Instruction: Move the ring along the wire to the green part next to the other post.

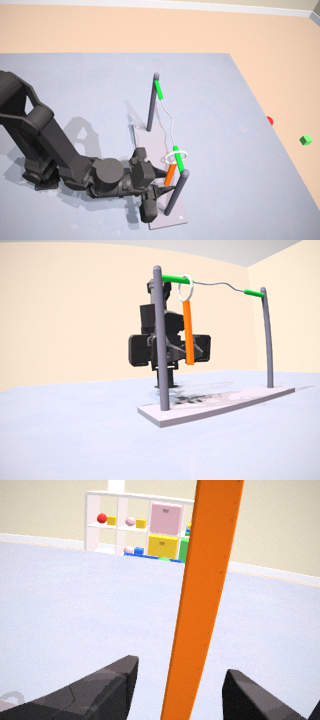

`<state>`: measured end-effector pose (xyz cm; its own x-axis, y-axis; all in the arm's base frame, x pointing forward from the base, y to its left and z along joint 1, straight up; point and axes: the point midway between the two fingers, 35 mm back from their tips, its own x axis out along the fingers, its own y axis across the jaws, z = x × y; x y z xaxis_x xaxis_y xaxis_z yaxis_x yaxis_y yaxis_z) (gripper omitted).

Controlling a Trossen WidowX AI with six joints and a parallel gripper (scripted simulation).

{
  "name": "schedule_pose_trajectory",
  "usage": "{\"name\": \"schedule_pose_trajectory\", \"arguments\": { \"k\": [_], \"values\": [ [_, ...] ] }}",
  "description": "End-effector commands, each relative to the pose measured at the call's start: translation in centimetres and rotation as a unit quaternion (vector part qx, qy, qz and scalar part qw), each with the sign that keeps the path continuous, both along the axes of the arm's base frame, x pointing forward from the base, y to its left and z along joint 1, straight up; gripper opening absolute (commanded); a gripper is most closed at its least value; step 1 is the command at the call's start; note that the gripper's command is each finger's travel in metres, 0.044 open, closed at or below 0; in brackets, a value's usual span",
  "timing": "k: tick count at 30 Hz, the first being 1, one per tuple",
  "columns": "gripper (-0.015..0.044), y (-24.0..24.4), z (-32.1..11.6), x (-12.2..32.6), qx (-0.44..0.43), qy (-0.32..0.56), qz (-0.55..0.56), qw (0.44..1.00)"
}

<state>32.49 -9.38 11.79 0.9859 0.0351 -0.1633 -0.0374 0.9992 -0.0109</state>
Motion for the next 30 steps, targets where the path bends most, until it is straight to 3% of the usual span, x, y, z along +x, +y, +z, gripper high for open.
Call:
{"name": "schedule_pose_trajectory", "arguments": {
  "k": [1,30],
  "values": [
    [0.016,-0.1,-0.1,0.8,0.001,-0.002,-0.001,1.0],
    [0.016,0.2,-0.5,2.3,0.001,-0.003,-0.001,1.0]
  ]
}}
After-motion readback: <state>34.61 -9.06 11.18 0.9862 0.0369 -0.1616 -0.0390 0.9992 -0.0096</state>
